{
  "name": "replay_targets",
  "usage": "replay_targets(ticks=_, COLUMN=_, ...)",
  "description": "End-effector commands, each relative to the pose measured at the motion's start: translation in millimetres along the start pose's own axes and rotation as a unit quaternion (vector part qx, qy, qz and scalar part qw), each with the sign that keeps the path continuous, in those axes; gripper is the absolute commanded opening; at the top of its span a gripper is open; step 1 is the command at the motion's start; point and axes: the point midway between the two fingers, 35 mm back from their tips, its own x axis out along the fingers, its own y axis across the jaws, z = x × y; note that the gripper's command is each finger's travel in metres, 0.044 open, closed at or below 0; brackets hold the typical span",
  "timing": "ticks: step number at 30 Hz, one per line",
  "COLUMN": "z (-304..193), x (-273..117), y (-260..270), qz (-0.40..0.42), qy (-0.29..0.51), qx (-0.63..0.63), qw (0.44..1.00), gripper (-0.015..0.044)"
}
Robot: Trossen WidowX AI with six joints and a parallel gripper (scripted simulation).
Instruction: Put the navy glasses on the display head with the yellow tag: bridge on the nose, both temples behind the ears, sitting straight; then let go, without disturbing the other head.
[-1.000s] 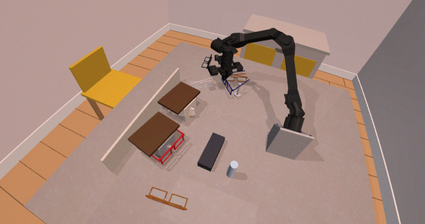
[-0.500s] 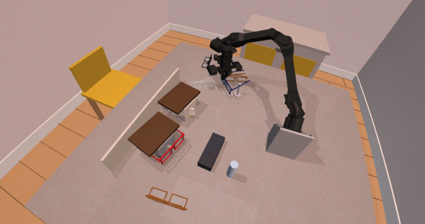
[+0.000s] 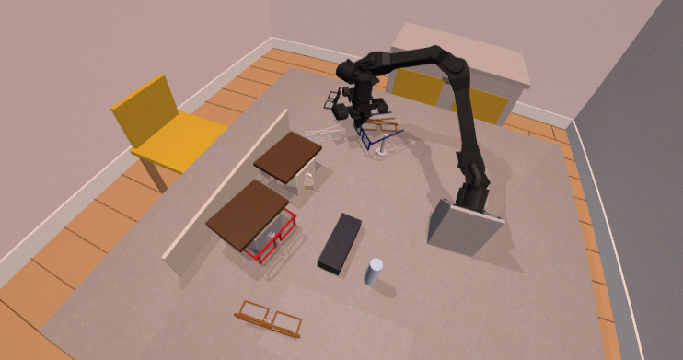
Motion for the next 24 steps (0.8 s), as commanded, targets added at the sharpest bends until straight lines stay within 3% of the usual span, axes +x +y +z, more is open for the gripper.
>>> replay_targets(ticks=1, z=2.6, x=-0.8, y=0.1, qz=0.000, qy=-0.001, qx=0.004, qw=1.000, gripper=0.0000)
replay_targets(ticks=24, z=10.4, x=-1.0, y=2.3, qz=0.000, qy=-0.002, qx=0.004, qw=1.000, gripper=0.0000)
